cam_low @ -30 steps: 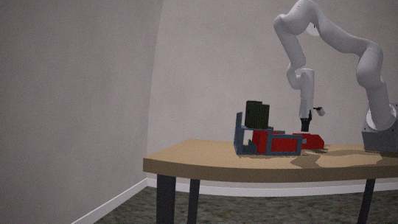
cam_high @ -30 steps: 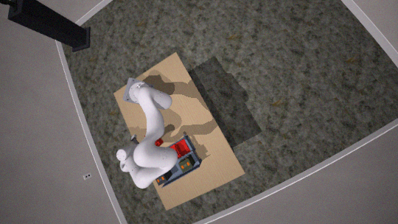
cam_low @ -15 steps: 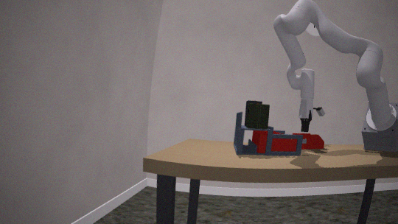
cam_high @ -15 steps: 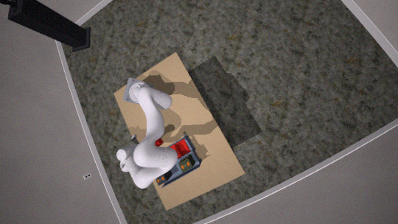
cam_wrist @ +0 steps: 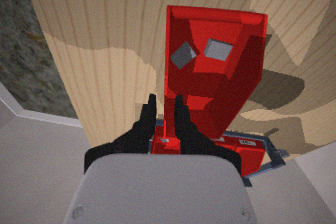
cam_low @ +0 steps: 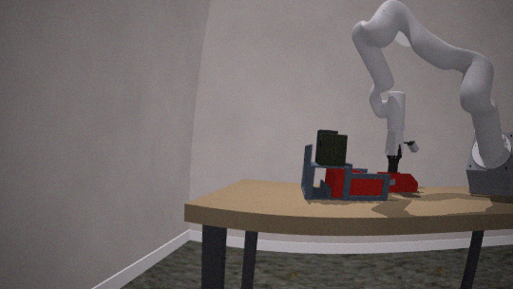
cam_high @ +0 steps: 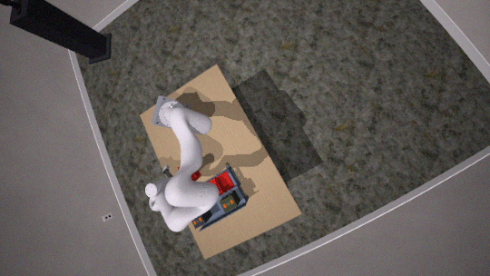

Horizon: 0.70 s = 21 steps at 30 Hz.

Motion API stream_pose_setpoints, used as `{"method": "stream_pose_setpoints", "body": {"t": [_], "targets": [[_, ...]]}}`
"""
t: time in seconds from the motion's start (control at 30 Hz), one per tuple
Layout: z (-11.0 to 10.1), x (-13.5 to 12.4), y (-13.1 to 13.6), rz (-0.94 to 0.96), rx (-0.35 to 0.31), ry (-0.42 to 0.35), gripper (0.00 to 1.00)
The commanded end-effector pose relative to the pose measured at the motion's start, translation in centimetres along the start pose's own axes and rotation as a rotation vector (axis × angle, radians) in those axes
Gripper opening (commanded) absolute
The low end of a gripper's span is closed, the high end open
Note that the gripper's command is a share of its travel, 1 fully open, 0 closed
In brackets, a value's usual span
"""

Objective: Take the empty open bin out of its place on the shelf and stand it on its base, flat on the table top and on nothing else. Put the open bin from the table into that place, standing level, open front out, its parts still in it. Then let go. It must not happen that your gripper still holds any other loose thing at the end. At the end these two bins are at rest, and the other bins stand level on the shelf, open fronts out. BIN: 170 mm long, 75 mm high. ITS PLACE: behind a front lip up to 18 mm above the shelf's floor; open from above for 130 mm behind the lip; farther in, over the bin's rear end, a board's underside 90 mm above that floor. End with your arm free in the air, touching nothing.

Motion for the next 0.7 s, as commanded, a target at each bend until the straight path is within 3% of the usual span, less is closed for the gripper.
{"method": "stream_pose_setpoints", "body": {"t": [0.0, 0.67], "targets": [[0.6, 0.0, -0.1, 0.000, 0.001, 0.000, 0.26], [2.8, 0.0, -0.1, 0.000, 0.001, 0.000, 0.26]]}}
Point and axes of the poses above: the point where the finger pads meet when closed, its own z axis out along the fingers, its own y axis across the jaws, x = y × z, the point moved 3 cm from there along -z, back along the fingers, and after that the axes turned 14 degrees about -z, right-handed, at the moved point
